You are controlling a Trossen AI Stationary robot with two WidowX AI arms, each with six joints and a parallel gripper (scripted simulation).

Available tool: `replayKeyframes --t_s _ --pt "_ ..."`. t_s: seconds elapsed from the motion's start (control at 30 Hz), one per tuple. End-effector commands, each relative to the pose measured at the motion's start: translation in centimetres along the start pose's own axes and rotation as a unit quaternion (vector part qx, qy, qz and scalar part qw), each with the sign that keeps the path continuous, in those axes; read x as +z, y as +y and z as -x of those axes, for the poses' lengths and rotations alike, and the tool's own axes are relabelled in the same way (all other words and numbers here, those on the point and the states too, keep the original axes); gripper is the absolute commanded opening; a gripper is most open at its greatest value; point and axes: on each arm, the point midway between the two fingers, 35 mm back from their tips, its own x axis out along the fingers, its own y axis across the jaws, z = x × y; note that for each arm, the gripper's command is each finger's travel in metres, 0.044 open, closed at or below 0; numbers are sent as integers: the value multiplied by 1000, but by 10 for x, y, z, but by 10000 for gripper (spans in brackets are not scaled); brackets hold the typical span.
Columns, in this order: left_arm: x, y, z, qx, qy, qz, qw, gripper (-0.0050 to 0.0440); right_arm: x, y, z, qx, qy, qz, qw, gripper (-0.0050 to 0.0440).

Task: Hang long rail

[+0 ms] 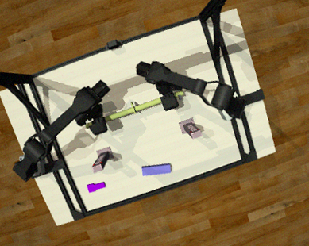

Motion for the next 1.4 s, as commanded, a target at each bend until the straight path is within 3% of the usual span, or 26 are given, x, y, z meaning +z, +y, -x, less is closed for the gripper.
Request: replayKeyframes --t_s 0.0,0.57,1.0,1.23,1.3,1.37 --pt "1 0 0 -14 -2 0 1000 0 0 0 0 12 0 0 1000 0" --pt "1 20 -30 -2 47 32 998 0 -1 0 0 2 -48 31 998 0" --pt "0 21 -32 -1 49 34 998 0 -1 0 0 2 -50 32 998 0" --pt "0 21 -32 -1 49 34 998 168 -1 0 0 2 -50 32 998 0" --pt "0 21 -32 -1 49 34 998 168 -1 0 0 2 -50 32 998 0" --pt "-1 21 -31 -1 49 34 998 216 -2 -1 -1 2 -50 32 998 0"
